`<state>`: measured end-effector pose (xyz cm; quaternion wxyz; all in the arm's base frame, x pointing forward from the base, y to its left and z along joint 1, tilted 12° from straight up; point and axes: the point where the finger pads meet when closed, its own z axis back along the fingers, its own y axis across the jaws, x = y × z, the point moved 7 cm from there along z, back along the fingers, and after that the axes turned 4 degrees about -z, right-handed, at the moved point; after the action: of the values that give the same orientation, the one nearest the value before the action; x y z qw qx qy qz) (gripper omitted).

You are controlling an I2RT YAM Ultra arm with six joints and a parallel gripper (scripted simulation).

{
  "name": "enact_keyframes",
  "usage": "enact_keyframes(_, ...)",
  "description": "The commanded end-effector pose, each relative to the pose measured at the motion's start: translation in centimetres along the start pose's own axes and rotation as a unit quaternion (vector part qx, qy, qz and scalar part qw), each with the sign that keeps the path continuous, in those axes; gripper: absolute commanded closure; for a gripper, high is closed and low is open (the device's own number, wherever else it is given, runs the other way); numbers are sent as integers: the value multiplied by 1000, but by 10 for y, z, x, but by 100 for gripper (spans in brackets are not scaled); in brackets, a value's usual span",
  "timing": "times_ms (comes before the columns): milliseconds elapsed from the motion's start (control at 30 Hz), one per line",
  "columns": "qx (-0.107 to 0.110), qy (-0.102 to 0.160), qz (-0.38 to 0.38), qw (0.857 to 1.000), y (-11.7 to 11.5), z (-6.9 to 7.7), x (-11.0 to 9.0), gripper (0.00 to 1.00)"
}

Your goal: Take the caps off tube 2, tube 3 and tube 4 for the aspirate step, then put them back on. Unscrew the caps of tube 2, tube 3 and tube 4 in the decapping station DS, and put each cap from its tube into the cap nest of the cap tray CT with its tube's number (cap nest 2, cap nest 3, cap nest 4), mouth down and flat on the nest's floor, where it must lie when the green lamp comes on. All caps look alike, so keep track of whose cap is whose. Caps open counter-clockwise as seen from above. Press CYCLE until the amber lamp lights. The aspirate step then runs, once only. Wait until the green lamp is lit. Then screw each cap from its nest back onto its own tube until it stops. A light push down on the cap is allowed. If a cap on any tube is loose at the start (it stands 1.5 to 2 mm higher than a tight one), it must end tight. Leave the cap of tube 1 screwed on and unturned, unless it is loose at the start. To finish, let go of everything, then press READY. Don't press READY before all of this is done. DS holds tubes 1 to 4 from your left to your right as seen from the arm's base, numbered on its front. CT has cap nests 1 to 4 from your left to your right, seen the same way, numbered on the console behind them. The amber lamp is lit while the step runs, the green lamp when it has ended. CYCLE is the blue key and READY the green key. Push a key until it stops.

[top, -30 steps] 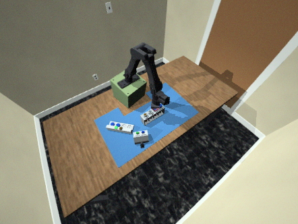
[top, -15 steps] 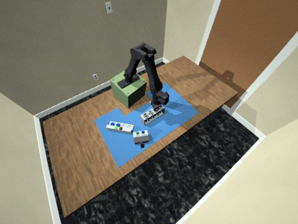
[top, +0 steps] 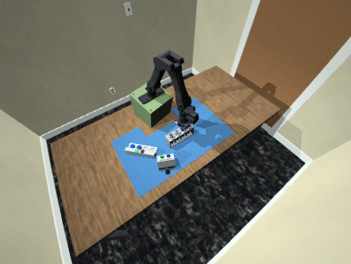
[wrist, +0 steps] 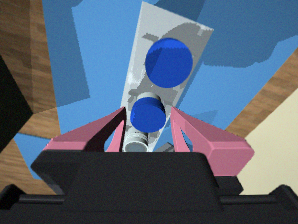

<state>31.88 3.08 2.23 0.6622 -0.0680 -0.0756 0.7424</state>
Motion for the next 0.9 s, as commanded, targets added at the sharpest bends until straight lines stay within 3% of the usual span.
enact_keyframes(0, -9, 0, 41, 999, -3, 5, 0, 51)
enact_keyframes(100, -9, 0, 41, 999, -3, 5, 0, 51)
enact_keyframes(133, -9, 0, 41, 999, -3, 5, 0, 100)
enact_keyframes(600, -9, 0, 41, 999, -3, 5, 0, 100)
enact_keyframes(800, -9, -2, -109, 994, -3, 4, 0, 100)
enact_keyframes(867, -9, -2, -109, 994, -3, 4, 0, 100)
